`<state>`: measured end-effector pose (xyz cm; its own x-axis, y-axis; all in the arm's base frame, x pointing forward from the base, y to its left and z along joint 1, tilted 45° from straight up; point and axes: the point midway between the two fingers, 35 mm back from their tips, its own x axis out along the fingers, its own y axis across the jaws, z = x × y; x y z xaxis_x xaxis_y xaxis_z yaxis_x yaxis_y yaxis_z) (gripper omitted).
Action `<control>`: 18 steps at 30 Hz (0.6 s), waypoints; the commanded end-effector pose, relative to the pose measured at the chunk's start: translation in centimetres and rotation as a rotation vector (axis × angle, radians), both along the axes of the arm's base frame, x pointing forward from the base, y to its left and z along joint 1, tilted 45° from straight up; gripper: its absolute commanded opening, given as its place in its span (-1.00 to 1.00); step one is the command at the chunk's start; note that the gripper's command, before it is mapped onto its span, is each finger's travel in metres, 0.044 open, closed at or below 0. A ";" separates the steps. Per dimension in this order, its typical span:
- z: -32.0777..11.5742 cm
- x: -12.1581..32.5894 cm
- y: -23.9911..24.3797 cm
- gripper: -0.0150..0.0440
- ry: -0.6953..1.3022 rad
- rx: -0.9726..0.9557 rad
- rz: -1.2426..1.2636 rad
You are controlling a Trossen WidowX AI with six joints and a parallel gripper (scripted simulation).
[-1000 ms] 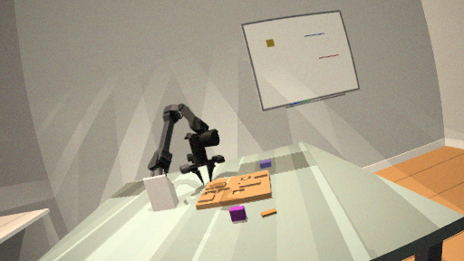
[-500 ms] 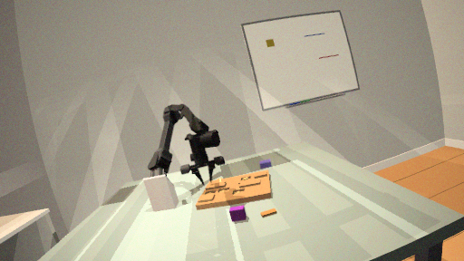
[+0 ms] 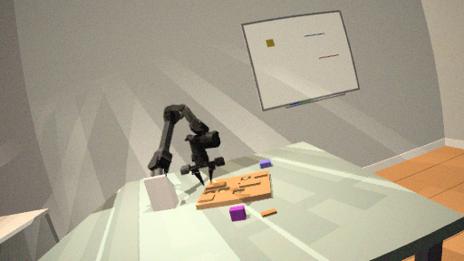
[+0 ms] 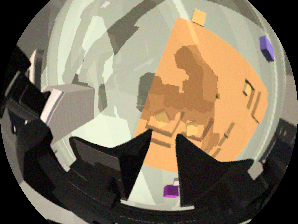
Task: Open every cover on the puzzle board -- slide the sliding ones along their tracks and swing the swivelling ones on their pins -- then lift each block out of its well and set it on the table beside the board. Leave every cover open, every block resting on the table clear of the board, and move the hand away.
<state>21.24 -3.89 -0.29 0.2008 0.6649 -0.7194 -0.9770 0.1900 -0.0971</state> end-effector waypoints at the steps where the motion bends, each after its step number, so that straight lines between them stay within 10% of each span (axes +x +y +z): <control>1: -0.1 -0.1 0.2 0.00 -0.037 -0.007 0.041; 18: -0.6 0.0 0.6 0.00 -0.217 -0.060 0.234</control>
<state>21.35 -3.49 -0.72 0.2016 0.6650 -0.7191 -0.9589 -0.0159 -0.2835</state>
